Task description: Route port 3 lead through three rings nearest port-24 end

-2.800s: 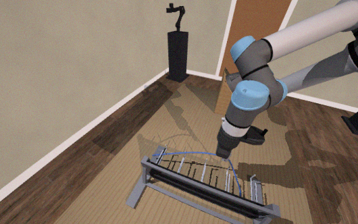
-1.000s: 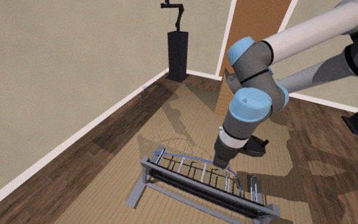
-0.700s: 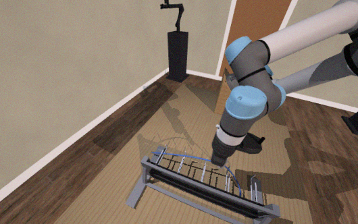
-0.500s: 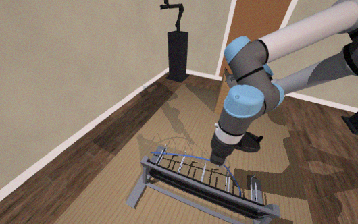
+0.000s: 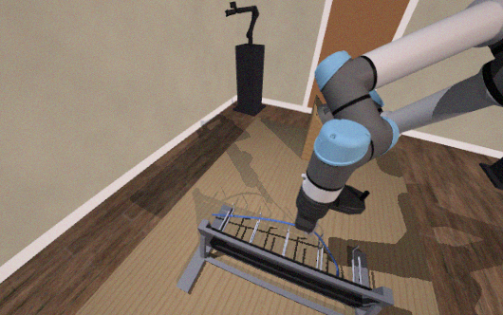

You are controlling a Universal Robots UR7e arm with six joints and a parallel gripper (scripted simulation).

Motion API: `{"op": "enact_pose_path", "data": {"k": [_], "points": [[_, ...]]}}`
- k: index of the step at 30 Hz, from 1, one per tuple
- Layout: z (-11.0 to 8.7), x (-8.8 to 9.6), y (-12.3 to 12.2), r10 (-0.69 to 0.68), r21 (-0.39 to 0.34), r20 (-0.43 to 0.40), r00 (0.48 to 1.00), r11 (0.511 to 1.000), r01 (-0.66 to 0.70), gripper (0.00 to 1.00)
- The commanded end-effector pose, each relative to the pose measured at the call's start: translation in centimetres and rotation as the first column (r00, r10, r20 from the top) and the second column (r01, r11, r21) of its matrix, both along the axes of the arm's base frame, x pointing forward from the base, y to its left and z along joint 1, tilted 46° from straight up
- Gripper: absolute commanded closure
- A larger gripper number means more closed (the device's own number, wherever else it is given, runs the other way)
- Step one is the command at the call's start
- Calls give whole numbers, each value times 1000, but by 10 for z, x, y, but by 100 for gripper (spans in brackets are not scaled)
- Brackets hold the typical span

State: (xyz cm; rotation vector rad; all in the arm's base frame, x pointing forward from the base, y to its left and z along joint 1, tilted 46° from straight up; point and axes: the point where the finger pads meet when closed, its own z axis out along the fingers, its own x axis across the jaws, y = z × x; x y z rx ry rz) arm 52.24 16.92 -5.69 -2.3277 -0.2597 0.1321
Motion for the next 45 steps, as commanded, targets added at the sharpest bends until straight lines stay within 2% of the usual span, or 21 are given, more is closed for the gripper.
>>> {"op": "enact_pose_path", "data": {"k": [1,45], "points": [[0,1,-2,-1,-4,2,1000,1000,1,100],[-6,-1,4,-1,-4,2,1000,1000,1,100]]}}
